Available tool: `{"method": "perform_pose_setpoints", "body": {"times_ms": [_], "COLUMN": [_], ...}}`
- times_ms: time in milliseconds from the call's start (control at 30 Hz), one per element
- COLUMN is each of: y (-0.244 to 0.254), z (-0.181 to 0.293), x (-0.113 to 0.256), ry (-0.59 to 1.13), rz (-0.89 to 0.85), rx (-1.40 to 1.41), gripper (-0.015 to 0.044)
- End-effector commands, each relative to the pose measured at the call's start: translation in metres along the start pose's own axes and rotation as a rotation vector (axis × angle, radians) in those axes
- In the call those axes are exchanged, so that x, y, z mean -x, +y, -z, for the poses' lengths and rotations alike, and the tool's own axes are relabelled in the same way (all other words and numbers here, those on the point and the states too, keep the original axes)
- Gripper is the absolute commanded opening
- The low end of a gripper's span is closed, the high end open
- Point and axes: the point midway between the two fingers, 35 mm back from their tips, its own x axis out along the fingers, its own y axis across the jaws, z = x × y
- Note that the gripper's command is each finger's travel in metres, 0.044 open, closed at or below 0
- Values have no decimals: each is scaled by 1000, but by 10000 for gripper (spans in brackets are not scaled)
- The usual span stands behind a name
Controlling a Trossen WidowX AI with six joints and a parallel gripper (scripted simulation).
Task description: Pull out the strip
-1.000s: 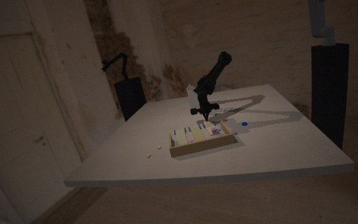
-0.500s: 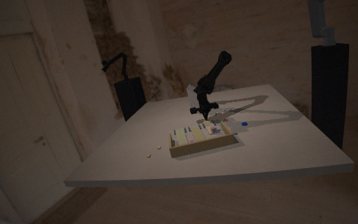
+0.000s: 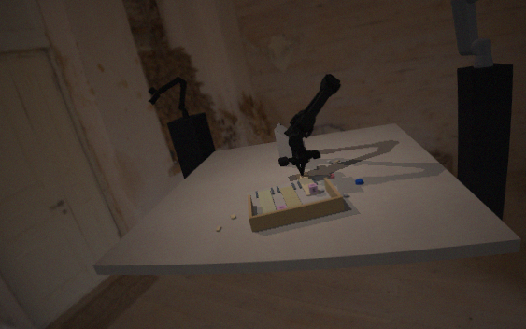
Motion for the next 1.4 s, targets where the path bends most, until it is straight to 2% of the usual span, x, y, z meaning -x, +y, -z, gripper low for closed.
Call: {"method": "perform_pose_setpoints", "body": {"times_ms": [0,1367], "y": [1,2], "z": [18,54], "x": [-5,-4], "ry": [31,33], "rz": [-6,-6], "rx": [-16,-17], "gripper": [0,0]}}
